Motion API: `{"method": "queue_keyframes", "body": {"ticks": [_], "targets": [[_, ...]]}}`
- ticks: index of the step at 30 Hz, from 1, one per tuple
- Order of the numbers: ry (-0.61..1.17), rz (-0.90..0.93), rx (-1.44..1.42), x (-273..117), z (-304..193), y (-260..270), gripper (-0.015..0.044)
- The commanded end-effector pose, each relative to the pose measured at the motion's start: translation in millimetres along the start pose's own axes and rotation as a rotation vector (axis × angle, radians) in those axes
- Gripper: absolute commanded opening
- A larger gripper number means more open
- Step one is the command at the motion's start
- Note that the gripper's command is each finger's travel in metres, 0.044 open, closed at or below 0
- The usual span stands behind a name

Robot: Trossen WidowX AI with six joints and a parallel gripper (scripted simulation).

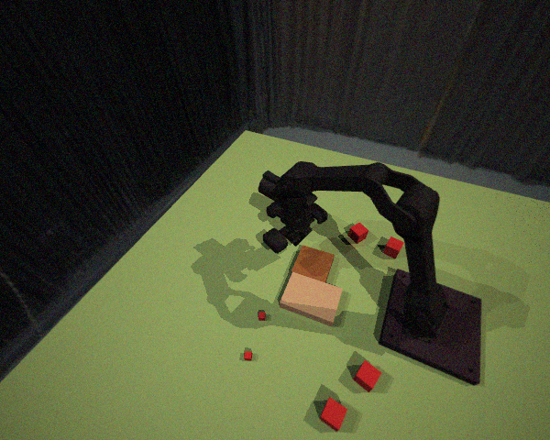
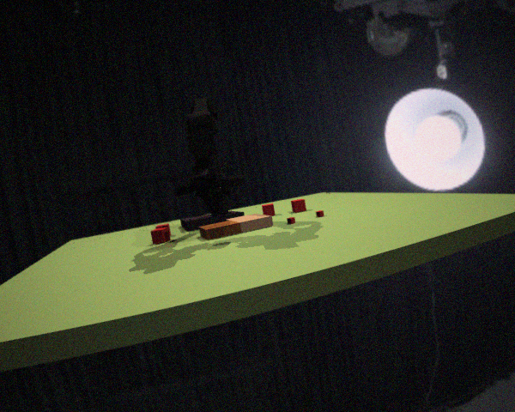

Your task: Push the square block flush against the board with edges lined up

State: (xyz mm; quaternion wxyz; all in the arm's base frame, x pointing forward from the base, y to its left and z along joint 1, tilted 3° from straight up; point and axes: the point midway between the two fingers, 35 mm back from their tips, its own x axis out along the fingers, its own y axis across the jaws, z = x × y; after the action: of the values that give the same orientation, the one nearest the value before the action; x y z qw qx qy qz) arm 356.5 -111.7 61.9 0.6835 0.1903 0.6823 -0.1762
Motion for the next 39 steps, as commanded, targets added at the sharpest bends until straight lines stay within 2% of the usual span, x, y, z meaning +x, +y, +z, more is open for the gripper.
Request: {"method": "queue_keyframes", "body": {"ticks": [1, 5, 10, 13, 15, 39], "targets": [[-0.001, 0.006, -0.127, -1, 0, 14, 0.0], [0.0, 0.007, -0.258, -2, -1, 28, 0.0], [0.0, 0.007, -0.281, 1, -1, 30, 0.0], [0.0, 0.007, -0.294, 41, 0, 31, 0.0], [0.0, 0.007, -0.298, 53, -1, 31, 0.0], [0.002, 0.007, -0.298, 53, -20, 25, 0.0]]}}
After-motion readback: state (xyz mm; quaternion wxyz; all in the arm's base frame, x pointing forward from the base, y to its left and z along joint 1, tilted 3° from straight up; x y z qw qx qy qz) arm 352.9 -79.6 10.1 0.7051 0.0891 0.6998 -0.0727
